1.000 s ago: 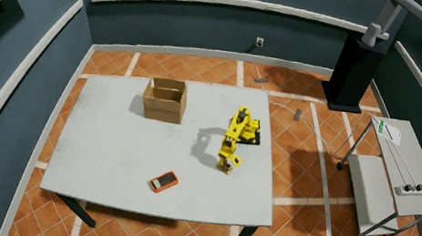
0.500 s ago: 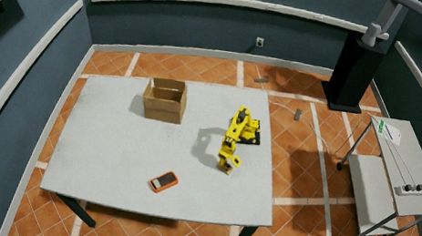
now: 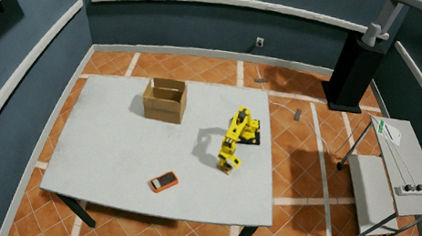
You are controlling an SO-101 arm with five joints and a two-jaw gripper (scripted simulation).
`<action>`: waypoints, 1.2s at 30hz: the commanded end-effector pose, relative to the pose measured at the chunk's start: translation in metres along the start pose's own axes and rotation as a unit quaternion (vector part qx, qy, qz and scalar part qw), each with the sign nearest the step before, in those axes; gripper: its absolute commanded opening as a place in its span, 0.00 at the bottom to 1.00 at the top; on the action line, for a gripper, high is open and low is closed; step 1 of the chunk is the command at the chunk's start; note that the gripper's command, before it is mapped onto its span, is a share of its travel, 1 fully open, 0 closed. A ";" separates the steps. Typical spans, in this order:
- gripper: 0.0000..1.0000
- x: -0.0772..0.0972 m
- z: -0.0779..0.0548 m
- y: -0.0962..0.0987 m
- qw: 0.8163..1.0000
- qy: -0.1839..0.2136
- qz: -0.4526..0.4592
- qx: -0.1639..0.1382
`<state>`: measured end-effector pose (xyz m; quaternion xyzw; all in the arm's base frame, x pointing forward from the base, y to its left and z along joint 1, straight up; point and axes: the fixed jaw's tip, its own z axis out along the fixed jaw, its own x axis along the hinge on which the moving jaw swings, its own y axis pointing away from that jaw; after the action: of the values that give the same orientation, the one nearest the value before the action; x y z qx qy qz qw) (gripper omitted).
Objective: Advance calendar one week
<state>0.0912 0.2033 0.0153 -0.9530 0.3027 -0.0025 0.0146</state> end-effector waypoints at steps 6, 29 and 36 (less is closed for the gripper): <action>0.00 -0.002 0.006 0.004 1.000 0.001 -0.001 -0.010; 0.00 -0.002 0.015 0.004 1.000 0.001 -0.001 -0.010; 0.00 -0.002 0.017 0.004 1.000 0.001 -0.001 -0.010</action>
<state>0.0914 0.2036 0.0036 -0.9530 0.3027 -0.0026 0.0159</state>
